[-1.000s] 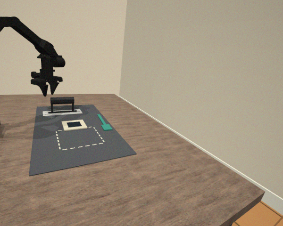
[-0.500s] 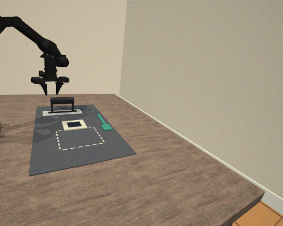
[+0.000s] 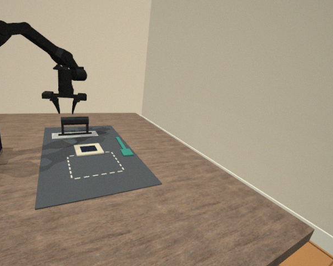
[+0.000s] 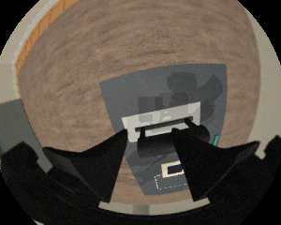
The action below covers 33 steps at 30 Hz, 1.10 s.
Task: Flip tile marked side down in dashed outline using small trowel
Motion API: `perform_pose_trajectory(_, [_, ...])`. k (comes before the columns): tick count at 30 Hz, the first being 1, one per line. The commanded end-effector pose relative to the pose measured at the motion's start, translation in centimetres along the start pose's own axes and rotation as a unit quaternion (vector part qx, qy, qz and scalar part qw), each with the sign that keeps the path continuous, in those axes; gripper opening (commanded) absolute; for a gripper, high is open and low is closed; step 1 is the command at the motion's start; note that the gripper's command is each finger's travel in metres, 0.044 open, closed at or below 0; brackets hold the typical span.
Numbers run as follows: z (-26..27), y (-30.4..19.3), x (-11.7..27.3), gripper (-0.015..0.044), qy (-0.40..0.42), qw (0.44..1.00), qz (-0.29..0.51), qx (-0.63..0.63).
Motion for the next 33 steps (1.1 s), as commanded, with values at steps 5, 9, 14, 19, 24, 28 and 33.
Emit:
perform_pose_trajectory(5, [-1.0, -0.5, 0.4, 0.0270, -0.002, 0.991, 0.000, -0.136])
perform_pose_trajectory(9, [-1.5, -0.8, 0.5, 0.0270, -0.002, 0.979, 0.000, -0.204])
perform_pose_trajectory(14, [-2.0, -1.2, 0.7, 0.0270, -0.002, 0.958, 0.000, -0.287])
perform_pose_trajectory(19, [-2.6, -1.6, 0.9, 0.0270, -0.003, 0.930, 0.000, -0.369])
perform_pose_trajectory(24, [-3.2, -2.0, 1.0, 0.0270, -0.003, 0.894, -0.001, -0.448])
perform_pose_trajectory(28, [-3.6, -2.4, 1.2, 0.0270, -0.003, 0.861, -0.001, -0.508])
perform_pose_trajectory(33, [-4.2, -2.8, 1.4, 0.0270, -0.003, 0.814, -0.001, -0.581])
Point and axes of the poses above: the point midway between the two fingers, 35 mm back from their tips, its own x axis back along the fingers, its own z axis across the jaws, y = z × x, the point moved 7 cm from there along x, back along the fingers, and after that the axes turned 6 degrees about -x, right-handed, at the moved point
